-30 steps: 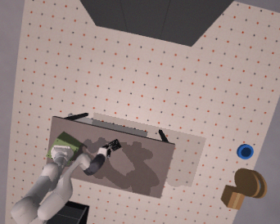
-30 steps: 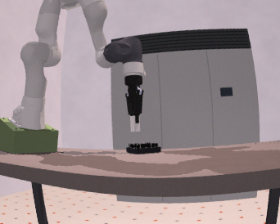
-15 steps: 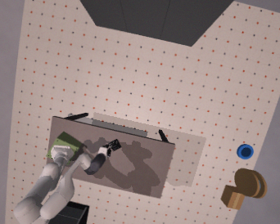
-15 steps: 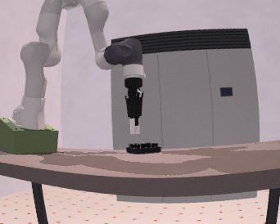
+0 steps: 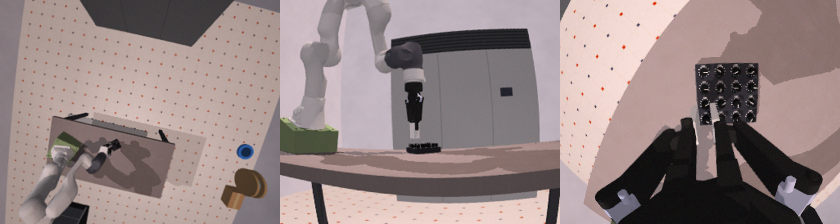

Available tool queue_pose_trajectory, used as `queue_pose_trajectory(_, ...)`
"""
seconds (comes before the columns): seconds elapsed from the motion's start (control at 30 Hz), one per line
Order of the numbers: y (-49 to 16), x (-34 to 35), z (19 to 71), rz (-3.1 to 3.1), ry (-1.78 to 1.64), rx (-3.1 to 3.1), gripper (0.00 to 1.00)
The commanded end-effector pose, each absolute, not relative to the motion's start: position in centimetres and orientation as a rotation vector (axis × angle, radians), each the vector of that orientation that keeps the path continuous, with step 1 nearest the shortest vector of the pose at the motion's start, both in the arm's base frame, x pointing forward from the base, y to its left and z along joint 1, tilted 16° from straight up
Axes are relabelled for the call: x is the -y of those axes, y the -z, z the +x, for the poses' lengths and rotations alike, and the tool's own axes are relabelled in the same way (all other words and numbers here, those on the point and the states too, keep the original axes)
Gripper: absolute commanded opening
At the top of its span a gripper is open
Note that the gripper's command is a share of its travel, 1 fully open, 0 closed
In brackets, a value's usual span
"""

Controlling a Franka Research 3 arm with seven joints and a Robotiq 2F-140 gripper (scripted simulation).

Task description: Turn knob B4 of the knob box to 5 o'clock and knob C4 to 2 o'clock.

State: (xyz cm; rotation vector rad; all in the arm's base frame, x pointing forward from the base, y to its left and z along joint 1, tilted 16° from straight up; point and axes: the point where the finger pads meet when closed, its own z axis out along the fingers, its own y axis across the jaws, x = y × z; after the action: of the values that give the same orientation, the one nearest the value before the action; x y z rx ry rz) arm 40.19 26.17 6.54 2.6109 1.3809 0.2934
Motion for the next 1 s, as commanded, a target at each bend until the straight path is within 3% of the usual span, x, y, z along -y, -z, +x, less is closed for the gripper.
queue_pose_trajectory(0.0, -6.4, -26.3, 40.5, 2.631, -0.313, -1.343, 0.12)
queue_pose_trajectory(0.97, -5.0, -26.3, 40.9, 2.631, -0.313, -1.343, 0.12)
